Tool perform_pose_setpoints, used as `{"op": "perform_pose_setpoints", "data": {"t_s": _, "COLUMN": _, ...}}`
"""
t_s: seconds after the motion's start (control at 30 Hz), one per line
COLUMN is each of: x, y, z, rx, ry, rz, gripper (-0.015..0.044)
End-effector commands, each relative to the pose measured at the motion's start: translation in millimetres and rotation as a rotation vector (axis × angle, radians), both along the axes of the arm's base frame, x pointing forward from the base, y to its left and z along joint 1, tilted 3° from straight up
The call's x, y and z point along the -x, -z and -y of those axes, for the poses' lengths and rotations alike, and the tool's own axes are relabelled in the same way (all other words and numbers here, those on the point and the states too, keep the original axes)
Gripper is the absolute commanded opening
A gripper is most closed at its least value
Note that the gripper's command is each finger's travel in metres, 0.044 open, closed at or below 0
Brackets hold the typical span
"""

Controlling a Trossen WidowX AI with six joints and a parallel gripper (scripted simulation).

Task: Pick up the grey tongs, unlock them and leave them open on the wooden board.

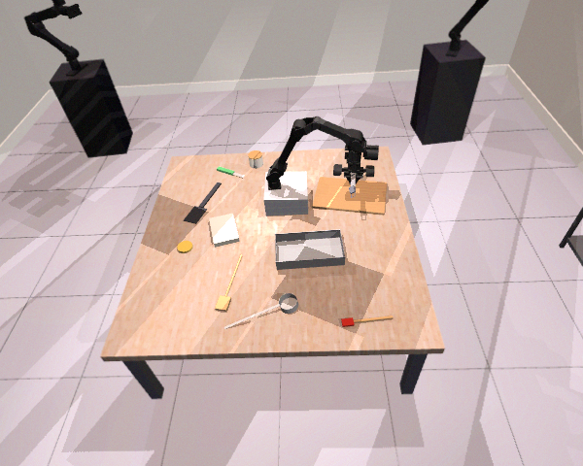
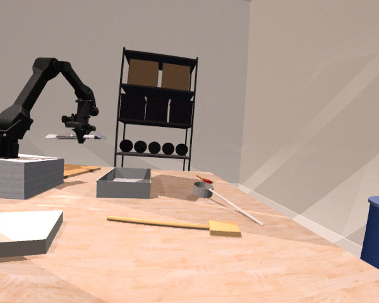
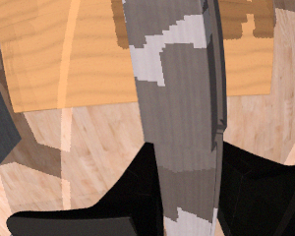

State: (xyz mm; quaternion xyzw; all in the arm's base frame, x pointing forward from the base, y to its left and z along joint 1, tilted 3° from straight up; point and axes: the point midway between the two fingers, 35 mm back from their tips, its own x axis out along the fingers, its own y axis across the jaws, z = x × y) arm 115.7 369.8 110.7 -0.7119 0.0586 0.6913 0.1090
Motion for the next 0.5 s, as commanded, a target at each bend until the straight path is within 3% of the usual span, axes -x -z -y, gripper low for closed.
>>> {"op": "perform_pose_setpoints", "data": {"t_s": 0.0, "x": 4.6, "y": -3.4, "z": -3.0, "rx": -0.003, "ry": -0.126, "rz": 0.013, "gripper": -0.0150}}
{"op": "perform_pose_setpoints", "data": {"t_s": 0.47, "x": 24.2, "y": -3.0, "z": -11.3, "rx": 0.020, "ry": -0.668, "rz": 0.051, "gripper": -0.0150}}
